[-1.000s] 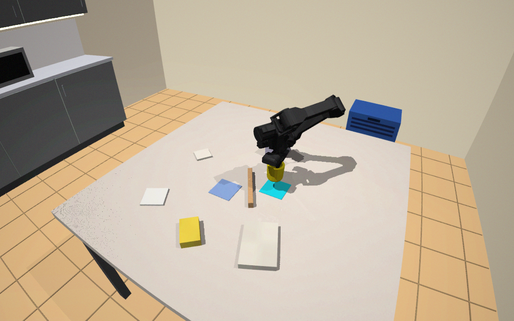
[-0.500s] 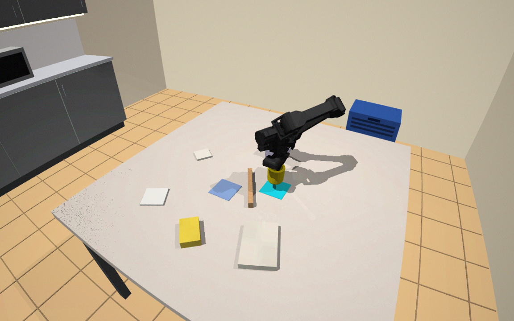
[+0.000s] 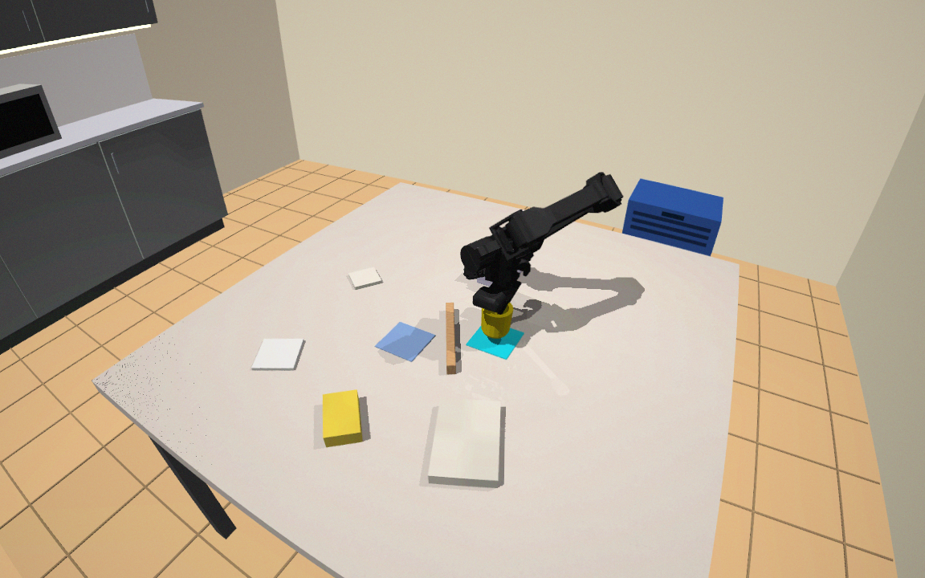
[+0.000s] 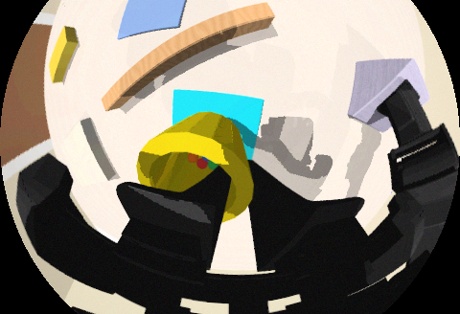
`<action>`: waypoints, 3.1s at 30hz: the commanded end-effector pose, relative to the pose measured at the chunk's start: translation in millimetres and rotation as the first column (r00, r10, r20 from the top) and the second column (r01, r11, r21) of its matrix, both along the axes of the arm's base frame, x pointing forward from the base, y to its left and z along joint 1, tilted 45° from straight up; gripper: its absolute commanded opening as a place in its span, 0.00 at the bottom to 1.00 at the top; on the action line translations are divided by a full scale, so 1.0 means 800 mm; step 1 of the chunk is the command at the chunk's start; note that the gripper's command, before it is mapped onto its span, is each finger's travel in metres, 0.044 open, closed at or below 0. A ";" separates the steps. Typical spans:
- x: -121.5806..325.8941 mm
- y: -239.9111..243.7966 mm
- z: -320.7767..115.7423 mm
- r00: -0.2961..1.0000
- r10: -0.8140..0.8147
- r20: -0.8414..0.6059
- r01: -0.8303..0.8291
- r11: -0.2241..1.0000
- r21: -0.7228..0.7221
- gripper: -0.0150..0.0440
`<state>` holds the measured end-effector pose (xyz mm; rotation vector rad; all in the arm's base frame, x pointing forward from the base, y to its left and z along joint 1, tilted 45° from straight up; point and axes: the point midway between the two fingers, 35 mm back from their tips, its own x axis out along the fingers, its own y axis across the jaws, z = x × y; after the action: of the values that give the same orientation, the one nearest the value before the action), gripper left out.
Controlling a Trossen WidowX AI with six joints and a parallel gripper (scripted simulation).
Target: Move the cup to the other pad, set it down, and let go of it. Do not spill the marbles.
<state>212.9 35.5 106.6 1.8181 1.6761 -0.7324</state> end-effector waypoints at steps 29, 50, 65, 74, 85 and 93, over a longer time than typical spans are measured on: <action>0.000 0.017 -0.015 1.000 0.001 0.001 -0.001 1.000 0.003 0.30; 0.000 0.006 -0.005 1.000 -0.001 0.000 0.001 1.000 0.001 0.50; -0.001 -0.010 0.011 1.000 -0.002 -0.001 0.002 1.000 0.001 0.50; -0.003 -0.020 0.020 1.000 -0.003 -0.002 0.003 1.000 0.003 0.50; -0.005 -0.023 0.024 1.000 -0.005 -0.006 0.005 1.000 0.010 0.68; -0.005 -0.029 0.030 1.000 -0.013 0.001 0.013 1.000 0.003 1.00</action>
<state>209.0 15.9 127.3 1.8338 1.6788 -0.7344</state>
